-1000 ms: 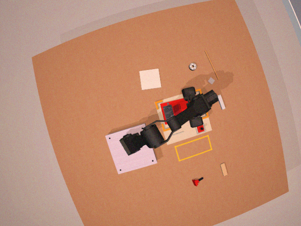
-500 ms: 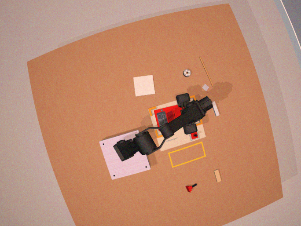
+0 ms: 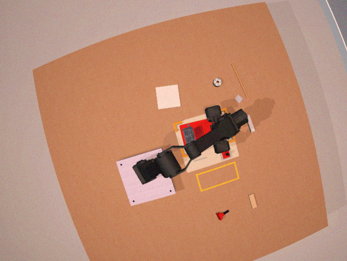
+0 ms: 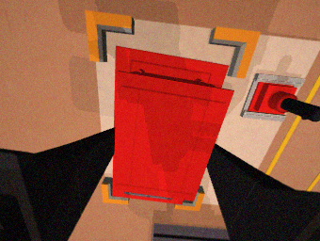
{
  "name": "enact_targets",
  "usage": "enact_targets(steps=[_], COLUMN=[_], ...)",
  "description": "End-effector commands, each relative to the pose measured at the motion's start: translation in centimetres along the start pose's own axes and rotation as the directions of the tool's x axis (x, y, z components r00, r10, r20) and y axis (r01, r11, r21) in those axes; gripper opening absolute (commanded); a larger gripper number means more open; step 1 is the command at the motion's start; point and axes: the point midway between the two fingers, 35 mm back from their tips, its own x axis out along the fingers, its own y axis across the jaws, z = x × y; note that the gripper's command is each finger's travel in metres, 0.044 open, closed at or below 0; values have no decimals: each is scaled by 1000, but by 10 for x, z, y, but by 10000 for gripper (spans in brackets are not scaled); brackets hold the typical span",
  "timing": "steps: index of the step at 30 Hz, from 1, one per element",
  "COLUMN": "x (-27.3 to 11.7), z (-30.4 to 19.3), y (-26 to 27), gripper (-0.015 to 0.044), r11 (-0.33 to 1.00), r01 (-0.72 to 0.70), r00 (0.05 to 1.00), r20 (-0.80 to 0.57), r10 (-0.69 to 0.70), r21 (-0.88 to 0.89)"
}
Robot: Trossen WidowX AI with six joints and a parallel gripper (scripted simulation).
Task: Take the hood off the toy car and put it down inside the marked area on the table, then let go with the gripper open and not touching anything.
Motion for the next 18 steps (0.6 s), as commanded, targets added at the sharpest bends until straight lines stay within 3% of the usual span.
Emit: enact_targets(steps=[1,7,18], x=[-16,-39,-33], z=[3,2,7], y=[1,1,-31], gripper=[0,0,0], r11=[1000,1000,1000], r01=[-5,-5,-1], r00=[1000,1000,1000], r20=[17,17,12], r10=[5,5,0], r21=[-2,-1,0])
